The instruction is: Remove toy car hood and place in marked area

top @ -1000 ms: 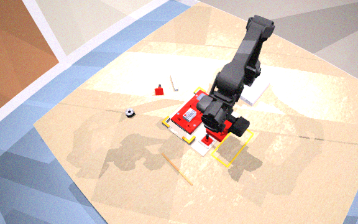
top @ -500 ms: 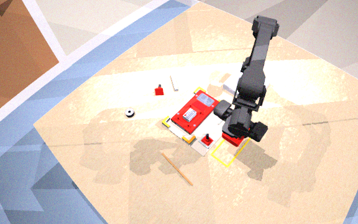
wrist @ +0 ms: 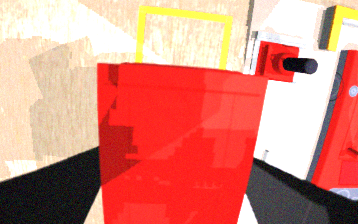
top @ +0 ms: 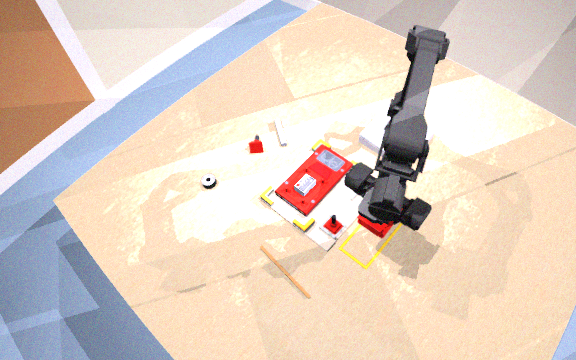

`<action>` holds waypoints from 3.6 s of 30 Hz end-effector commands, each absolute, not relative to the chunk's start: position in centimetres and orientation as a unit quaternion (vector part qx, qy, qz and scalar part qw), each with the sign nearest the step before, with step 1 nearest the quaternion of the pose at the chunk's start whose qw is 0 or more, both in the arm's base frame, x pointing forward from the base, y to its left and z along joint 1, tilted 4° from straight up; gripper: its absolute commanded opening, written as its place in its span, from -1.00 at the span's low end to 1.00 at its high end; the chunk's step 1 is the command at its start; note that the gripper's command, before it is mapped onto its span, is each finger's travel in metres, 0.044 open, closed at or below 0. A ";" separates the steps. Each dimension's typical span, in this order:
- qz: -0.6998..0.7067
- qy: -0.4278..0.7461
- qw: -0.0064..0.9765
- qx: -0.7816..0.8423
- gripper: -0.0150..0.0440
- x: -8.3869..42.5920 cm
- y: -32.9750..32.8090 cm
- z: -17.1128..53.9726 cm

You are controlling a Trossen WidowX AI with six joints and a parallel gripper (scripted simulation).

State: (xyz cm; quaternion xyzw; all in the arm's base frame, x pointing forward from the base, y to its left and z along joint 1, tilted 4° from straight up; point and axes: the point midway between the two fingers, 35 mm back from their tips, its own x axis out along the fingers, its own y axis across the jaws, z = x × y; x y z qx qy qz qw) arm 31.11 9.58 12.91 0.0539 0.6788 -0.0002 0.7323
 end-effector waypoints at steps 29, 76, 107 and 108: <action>-0.004 0.680 0.732 0.055 -0.49 31.4 9.7 10.3; -0.004 0.680 0.731 0.055 -0.49 31.5 9.9 6.7; -0.004 0.680 0.731 0.055 -0.49 31.5 10.0 5.1; -0.004 0.680 0.731 0.055 -0.49 31.5 10.0 5.0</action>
